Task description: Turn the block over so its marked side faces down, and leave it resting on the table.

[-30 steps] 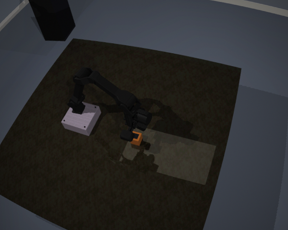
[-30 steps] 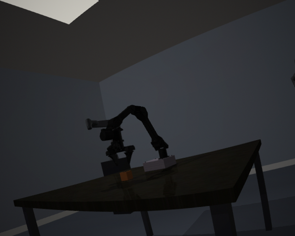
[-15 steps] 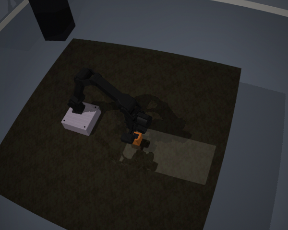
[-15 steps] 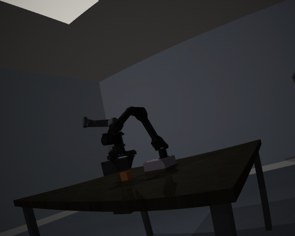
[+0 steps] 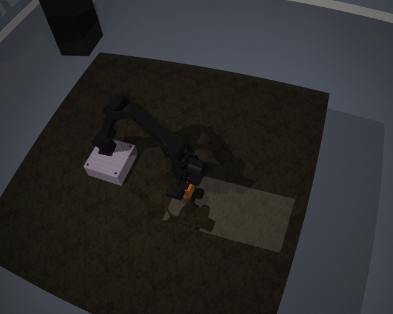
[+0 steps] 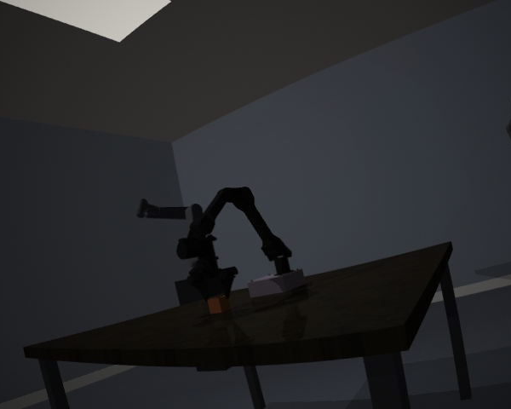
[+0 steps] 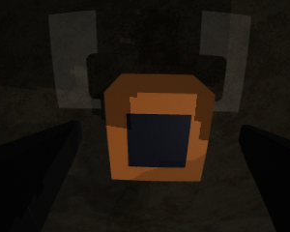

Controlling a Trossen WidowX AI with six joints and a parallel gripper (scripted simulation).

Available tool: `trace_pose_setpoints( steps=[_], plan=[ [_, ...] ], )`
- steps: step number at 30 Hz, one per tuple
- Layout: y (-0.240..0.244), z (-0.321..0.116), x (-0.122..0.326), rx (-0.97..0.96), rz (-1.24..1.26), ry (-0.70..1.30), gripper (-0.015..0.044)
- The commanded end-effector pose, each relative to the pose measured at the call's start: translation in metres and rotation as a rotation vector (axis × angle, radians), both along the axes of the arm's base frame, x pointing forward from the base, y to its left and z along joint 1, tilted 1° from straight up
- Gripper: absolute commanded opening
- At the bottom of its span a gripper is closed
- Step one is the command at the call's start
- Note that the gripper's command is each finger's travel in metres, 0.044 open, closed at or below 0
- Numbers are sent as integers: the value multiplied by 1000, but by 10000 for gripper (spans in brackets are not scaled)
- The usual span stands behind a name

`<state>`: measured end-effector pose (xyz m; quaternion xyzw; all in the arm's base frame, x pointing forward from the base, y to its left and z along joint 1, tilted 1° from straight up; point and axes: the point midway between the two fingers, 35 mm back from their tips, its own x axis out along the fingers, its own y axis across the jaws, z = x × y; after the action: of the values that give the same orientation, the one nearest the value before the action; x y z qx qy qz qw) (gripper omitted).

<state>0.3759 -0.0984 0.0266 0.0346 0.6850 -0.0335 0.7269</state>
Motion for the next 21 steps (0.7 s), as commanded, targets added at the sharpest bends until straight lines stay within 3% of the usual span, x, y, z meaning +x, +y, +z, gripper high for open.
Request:
trace_pose_setpoints(
  steps=[1,4,12,21],
  plan=[
    [1,-10,-2,6,3,7,440],
    [1,-12,-2,6,3,7,440],
    [1,-12,-2,6,3,7,230],
    [1,-12,-2,6,3,7,170]
  ],
)
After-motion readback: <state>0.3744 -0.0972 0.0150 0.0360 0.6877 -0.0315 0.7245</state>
